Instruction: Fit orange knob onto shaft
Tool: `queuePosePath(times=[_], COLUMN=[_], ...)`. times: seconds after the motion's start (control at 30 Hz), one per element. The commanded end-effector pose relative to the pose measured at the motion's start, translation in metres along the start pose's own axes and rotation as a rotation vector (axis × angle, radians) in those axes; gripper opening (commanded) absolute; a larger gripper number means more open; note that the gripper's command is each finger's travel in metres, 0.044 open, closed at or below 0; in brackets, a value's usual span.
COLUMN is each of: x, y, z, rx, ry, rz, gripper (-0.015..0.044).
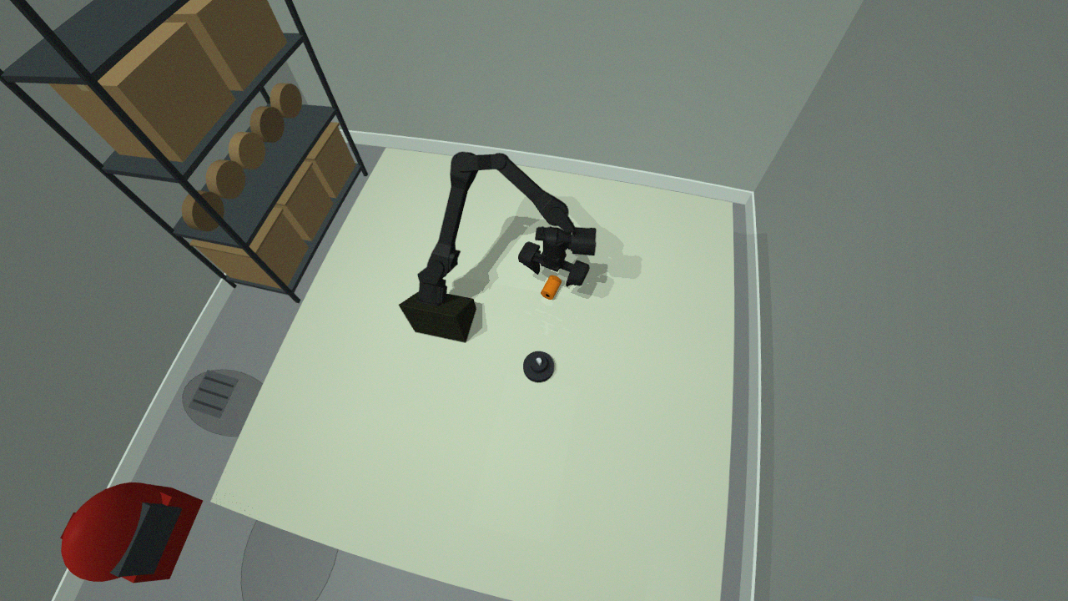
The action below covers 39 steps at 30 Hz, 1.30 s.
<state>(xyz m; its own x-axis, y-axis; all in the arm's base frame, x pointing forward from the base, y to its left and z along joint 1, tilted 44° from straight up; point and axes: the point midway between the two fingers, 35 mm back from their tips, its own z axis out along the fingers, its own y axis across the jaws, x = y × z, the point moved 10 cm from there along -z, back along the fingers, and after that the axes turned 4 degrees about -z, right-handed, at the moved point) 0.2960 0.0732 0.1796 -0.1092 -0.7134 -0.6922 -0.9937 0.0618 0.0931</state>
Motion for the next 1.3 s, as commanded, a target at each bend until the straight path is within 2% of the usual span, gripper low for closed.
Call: queuePosePath(times=[0.0, 0.17, 0.33, 0.4, 0.67, 0.8, 1.27], x=[0.0, -0.002, -0.043, -0.05, -0.05, -0.05, -0.05], y=[0.001, 0.001, -0.001, 0.0, 0.0, 0.0, -0.001], z=[-0.004, -0.003, -0.003, -0.003, -0.003, 0.018, 0.034], rx=[-0.009, -0.01, -0.029, -0.028, -0.028, -0.028, -0.028], ry=[-0.002, 0.01, 0.298, 0.343, 0.343, 0.342, 0.341], rz=[-0.003, -0.002, 0.001, -0.001, -0.001, -0.001, -0.001], gripper=[0.044, 0.044, 0.044, 0.044, 0.044, 0.044, 0.044])
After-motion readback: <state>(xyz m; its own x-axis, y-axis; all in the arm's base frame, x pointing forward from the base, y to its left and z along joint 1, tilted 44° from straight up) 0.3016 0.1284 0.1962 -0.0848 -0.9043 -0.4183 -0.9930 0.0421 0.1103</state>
